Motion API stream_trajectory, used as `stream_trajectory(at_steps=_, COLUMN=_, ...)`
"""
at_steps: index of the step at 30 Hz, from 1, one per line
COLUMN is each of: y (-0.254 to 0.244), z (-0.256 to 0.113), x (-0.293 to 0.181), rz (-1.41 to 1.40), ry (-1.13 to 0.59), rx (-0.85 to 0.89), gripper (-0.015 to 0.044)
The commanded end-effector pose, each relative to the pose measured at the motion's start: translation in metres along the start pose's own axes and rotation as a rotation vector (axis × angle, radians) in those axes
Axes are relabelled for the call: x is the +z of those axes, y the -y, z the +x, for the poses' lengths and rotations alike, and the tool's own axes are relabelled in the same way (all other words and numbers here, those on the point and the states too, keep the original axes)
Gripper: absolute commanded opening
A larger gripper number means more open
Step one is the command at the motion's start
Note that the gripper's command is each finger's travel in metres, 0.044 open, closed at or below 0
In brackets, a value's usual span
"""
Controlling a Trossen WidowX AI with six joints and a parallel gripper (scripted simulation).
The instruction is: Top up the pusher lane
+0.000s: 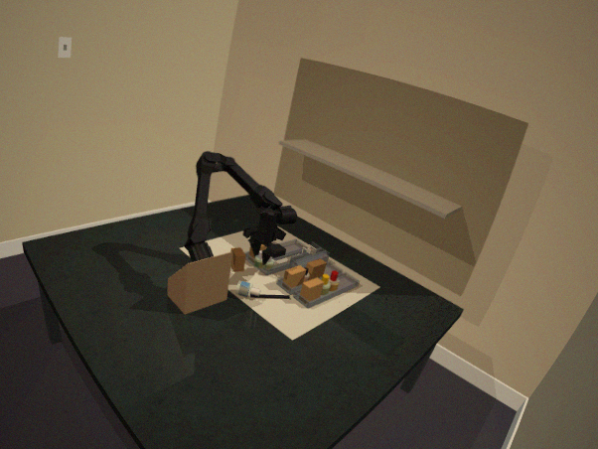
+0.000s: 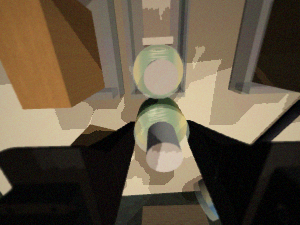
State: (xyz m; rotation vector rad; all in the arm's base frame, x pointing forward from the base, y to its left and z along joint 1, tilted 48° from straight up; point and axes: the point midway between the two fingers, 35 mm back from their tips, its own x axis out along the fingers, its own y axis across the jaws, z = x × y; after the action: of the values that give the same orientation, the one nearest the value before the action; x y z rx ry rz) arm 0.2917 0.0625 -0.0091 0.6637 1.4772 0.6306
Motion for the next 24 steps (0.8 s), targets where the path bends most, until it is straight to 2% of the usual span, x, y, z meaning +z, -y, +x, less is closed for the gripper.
stream_trajectory(at_steps=1, y=0.0, z=-0.001, x=0.007, rz=-0.006, ry=0.01, rx=0.001, gripper=0.0)
stream_trajectory(at_steps=24, y=-0.001, z=-0.001, x=0.017, rz=-0.006, ry=0.011, rx=0.001, gripper=0.0)
